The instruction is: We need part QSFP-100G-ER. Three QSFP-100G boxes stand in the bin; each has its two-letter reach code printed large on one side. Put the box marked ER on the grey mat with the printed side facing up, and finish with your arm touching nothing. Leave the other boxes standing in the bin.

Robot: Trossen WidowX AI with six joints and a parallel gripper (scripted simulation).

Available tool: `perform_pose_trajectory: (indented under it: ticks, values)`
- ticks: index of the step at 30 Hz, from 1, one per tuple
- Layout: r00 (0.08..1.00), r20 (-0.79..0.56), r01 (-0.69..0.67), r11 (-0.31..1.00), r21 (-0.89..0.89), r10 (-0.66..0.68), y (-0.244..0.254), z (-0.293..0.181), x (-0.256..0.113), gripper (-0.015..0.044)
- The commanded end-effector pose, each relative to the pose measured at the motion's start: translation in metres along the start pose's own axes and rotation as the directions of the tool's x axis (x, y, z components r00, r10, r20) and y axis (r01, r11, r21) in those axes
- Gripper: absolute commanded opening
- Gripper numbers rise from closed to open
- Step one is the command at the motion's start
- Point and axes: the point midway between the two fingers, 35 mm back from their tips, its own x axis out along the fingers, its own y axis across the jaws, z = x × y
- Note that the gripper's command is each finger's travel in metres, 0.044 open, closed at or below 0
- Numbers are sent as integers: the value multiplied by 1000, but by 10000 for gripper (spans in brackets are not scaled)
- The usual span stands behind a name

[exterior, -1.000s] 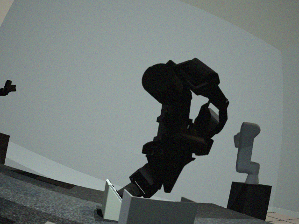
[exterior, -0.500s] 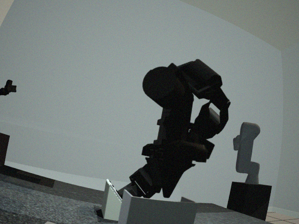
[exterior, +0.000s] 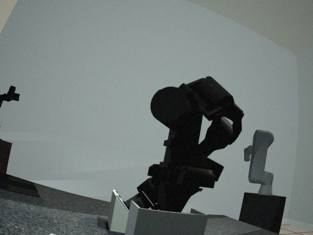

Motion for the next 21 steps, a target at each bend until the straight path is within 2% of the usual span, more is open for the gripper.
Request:
perform_pose_trajectory:
  ticks: [1,4,16,21]
  values:
    - [1000,5,-2,1000,1,2,0,2,6,243]
    - [1000,5,-2,1000,1,2,0,2,7,243]
    - [1000,1,-2,1000,0,2,0,0,4,163]
    - [1000,1,-2,1000,0,2,0,0,4,159]
